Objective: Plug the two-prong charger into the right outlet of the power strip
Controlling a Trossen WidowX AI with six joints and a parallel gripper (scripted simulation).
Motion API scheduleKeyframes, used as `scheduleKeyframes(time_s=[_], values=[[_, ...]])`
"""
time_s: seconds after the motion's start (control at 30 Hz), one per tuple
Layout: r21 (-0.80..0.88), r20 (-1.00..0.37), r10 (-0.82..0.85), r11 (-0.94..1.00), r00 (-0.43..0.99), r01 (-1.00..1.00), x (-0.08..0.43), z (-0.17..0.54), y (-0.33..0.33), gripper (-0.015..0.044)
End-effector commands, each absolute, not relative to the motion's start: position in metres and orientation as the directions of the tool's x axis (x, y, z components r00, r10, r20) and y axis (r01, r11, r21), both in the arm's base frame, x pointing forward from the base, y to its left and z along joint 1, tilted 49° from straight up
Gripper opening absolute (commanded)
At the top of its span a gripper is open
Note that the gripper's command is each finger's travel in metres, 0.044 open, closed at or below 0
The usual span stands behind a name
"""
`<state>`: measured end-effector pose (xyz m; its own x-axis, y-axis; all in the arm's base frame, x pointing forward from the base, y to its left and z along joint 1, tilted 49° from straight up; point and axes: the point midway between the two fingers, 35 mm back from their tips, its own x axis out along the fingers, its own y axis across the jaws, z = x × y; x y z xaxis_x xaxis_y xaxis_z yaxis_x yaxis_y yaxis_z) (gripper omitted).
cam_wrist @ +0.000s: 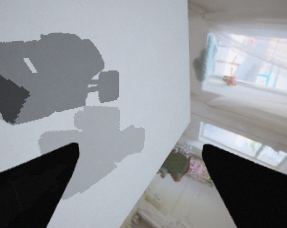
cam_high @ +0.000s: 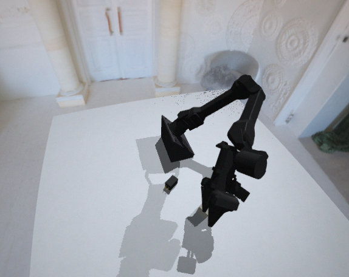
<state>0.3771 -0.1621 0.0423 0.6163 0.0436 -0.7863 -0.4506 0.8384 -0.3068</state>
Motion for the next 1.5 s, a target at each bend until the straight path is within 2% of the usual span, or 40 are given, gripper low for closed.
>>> scheduleKeyframes(time_s=[0.0,0.37,0.77,1.07,1.47], values=[[-0.154,-0.827,0.097,0.908,0.554,-0.389,0.361,0.021,-0.161,0.0440],[0.242,-0.883,0.265,0.964,0.387,-0.108,0.316,-0.023,-0.148,0.0440],[0.523,-0.851,0.468,0.791,0.236,0.317,0.266,-0.052,-0.125,0.0440],[0.561,-0.769,0.618,0.535,0.160,0.632,0.232,-0.061,-0.105,0.0440],[0.403,-0.626,0.771,0.185,0.122,0.896,0.198,-0.058,-0.082,0.0440]])
